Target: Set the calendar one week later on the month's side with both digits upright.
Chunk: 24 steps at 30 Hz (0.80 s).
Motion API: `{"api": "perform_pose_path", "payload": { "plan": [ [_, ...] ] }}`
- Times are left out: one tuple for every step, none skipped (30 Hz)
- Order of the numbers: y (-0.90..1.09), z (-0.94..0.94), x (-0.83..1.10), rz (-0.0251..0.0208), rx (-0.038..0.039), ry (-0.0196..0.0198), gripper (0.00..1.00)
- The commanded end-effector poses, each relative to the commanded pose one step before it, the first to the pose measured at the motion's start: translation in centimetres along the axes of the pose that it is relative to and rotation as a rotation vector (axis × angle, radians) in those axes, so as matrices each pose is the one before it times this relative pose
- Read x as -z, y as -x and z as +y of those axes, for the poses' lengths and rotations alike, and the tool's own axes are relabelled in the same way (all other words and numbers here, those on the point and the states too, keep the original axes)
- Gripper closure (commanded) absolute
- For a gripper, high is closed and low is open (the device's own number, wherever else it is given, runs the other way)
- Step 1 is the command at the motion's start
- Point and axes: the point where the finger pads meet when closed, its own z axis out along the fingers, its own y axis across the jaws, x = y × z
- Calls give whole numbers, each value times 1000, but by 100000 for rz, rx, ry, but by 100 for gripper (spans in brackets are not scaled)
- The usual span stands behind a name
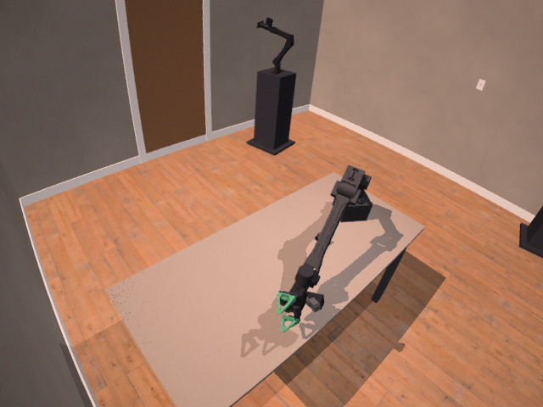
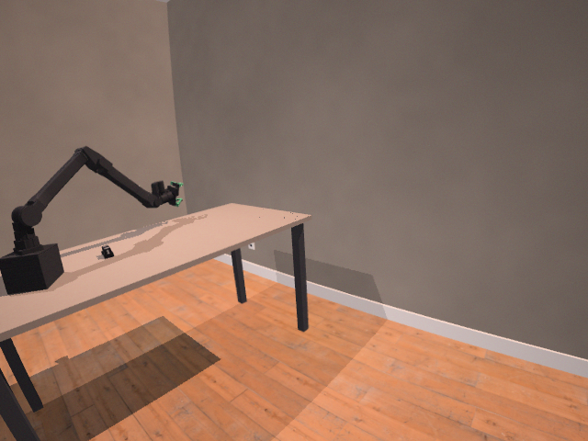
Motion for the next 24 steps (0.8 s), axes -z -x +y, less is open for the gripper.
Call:
{"api": "perform_pose_path", "payload": {
  "plan": [
    [346,-1157,-264,-503,52,-1600,0],
    [0,0,0,0,0,0,0],
    [0,0,0,0,0,0,0],
    [0,0,0,0,0,0,0],
    [0,0,0,0,0,0,0],
    [0,0,0,0,0,0,0],
    [0,0,0,0,0,0,0],
    [0,0,0,0,0,0,0],
    [0,0,0,0,0,0,0],
    [0,0,0,0,0,0,0],
    [0,0,0,0,0,0,0],
    [0,0,0,0,0,0,0],
    [0,0,0,0,0,0,0],
    [0,0,0,0,0,0,0],
    [0,0,0,0,0,0,0],
    [0,0,0,0,0,0,0],
    [0,0,0,0,0,0,0],
    [2249,-7446,-1793,-3913,-410,-12010,0],
    [-191,111,-74,751,-732,1671,0],
    [-689,925,579,1404,-845,2772,0],
    [-1206,1534,1075,2195,-746,3944,0],
    [-194,-103,141,675,-1125,1166,0],
    [-224,-123,211,919,-1596,1648,0],
    [-293,-157,301,1248,-2107,2143,0]
  ]
}}
